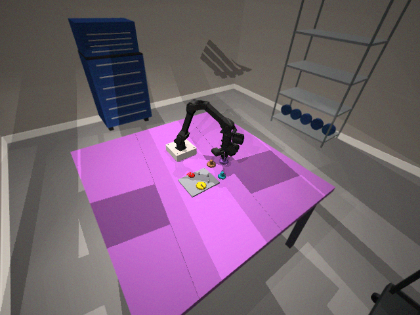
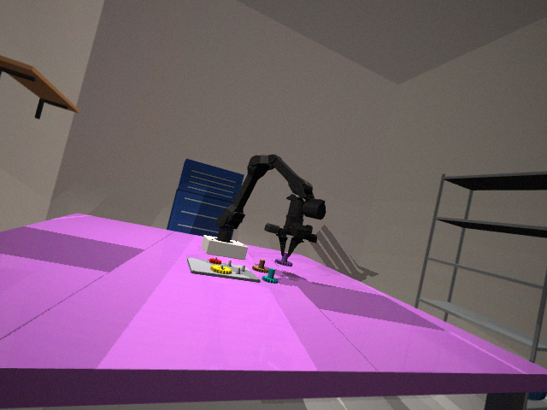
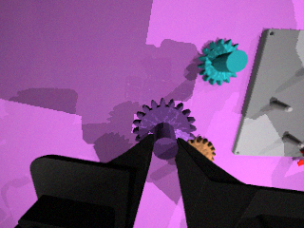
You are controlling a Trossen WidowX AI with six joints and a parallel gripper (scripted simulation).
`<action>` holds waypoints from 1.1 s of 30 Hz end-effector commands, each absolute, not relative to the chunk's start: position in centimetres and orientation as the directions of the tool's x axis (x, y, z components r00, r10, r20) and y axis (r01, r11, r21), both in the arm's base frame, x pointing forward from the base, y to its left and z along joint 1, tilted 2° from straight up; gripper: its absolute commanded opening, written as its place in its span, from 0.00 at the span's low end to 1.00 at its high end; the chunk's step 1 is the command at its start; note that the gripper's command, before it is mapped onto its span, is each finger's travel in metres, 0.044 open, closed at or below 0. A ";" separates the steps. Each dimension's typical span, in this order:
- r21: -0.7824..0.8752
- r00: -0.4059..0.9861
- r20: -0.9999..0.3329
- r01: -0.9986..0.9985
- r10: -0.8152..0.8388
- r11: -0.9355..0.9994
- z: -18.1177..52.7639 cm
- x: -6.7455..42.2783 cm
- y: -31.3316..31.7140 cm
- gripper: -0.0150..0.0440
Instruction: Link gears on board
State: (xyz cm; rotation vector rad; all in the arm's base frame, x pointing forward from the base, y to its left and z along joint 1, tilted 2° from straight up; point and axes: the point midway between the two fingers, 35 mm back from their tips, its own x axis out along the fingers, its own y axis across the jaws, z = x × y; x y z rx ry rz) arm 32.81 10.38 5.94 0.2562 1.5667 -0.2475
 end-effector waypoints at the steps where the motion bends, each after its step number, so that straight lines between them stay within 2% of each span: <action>1: 0.014 0.005 -1.000 0.312 0.013 0.950 7.7 33.1 10.4 0.25; 33: 0.013 0.004 -1.000 0.312 0.012 0.950 15.3 32.0 9.6 0.25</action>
